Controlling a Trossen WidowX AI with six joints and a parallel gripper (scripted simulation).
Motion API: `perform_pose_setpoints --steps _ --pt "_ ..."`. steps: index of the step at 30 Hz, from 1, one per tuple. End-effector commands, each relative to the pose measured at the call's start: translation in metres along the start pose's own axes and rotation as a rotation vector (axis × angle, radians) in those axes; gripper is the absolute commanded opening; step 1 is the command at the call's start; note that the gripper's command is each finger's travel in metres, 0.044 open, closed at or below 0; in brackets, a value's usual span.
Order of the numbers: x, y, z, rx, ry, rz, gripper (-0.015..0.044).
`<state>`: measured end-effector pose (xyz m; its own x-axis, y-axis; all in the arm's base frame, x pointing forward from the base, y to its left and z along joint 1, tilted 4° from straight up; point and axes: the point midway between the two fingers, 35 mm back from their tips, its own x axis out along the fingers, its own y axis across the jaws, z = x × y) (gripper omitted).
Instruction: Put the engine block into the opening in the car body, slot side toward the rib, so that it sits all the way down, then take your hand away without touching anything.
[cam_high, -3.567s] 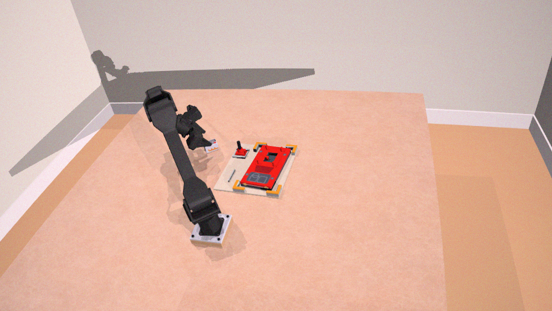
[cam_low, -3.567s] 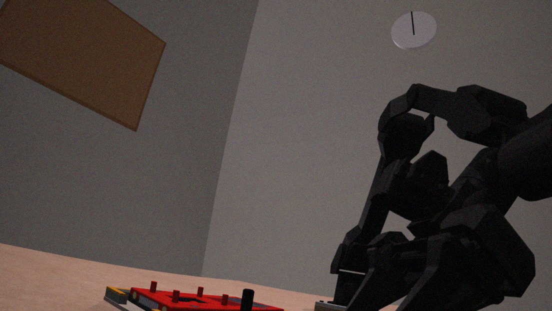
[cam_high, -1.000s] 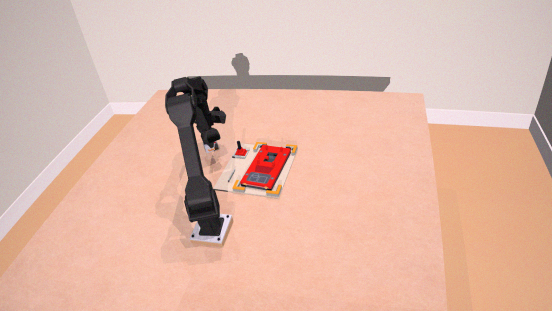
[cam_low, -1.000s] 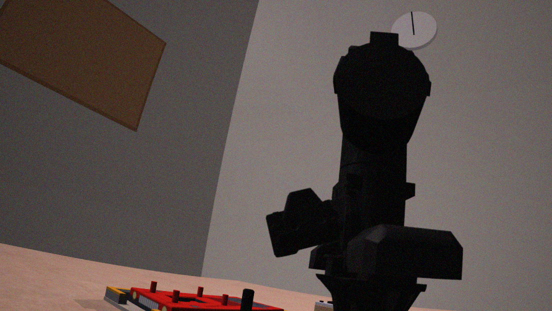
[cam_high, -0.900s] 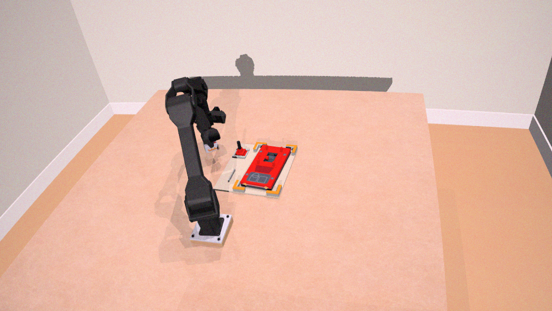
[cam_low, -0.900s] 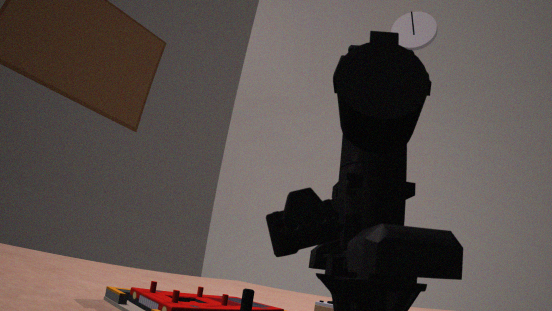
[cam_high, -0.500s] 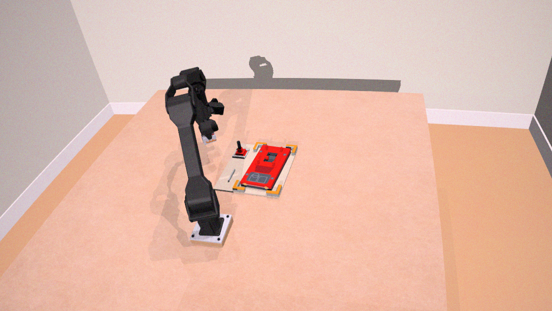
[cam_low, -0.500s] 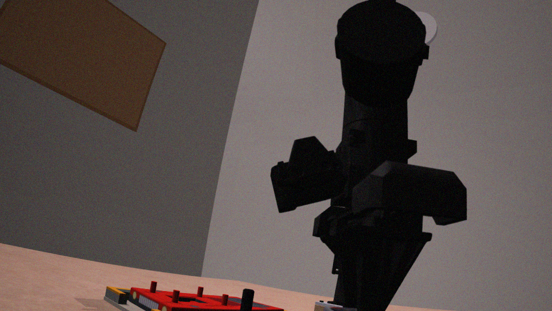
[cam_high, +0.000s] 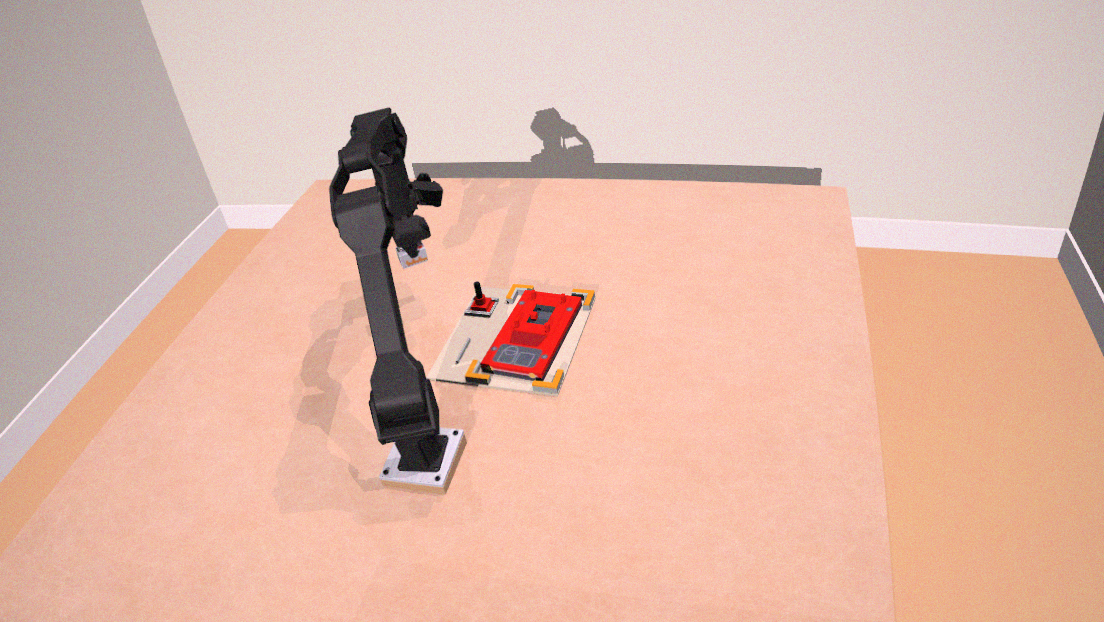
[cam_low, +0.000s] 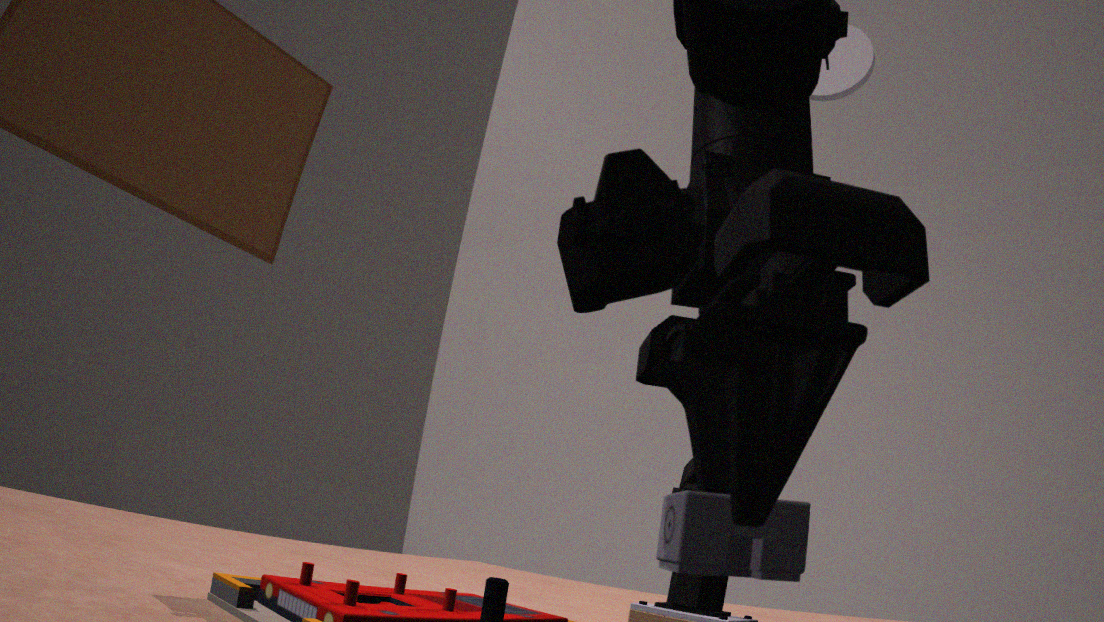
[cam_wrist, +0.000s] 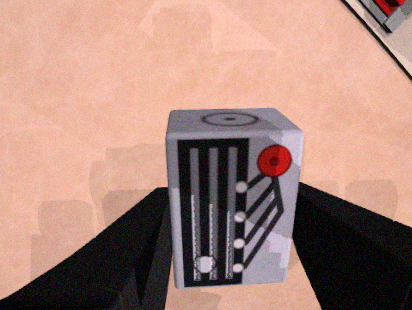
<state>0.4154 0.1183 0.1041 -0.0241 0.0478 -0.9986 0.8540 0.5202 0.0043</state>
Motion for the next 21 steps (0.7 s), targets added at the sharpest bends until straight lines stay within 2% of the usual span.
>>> perform_pose_setpoints --steps 1,11,21 --pt "-0.012 -0.001 -0.001 -0.004 0.003 0.0 0.0" --pt "-0.041 -0.006 -0.002 -0.004 0.003 -0.001 0.0" --pt "-0.036 -0.017 0.02 -0.074 0.0 -0.001 0.0"
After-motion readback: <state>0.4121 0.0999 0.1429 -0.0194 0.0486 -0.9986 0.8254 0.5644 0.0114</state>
